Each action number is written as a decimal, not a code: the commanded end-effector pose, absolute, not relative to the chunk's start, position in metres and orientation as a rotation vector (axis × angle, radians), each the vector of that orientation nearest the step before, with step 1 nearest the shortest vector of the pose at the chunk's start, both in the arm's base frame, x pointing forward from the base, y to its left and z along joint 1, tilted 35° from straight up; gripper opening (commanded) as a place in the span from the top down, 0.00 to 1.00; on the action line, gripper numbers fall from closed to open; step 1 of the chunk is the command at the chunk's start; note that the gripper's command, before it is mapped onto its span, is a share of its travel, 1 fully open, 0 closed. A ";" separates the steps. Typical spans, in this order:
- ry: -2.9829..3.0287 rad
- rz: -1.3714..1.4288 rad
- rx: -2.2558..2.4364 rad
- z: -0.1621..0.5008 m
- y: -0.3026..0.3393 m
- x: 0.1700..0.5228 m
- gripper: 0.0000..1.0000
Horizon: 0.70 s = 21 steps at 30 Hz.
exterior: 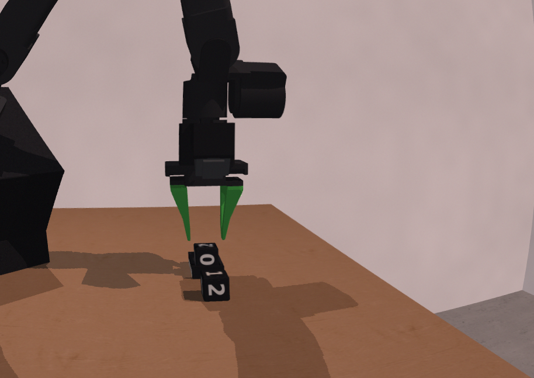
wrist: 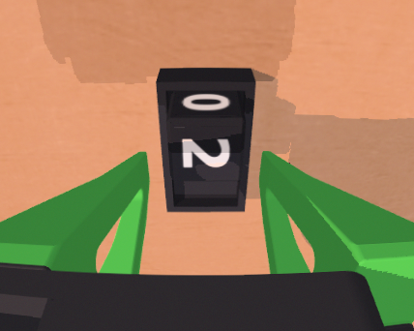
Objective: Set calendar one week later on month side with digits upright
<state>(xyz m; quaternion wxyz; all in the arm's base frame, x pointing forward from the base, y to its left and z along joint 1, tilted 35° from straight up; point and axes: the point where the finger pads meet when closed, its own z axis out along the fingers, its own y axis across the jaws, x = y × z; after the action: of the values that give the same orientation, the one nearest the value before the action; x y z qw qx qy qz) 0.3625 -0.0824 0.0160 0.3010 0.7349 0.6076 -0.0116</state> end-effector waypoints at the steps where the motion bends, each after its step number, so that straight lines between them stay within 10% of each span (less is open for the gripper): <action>1: 1.625 -0.044 1.941 0.013 -0.082 0.360 0.55; 21: 1.619 -0.034 1.938 0.016 -0.081 0.361 0.55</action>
<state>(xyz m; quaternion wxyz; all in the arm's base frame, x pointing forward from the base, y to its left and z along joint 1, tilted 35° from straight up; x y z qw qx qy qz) 0.3618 -0.0823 0.0153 0.3007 0.7349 0.6078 -0.0119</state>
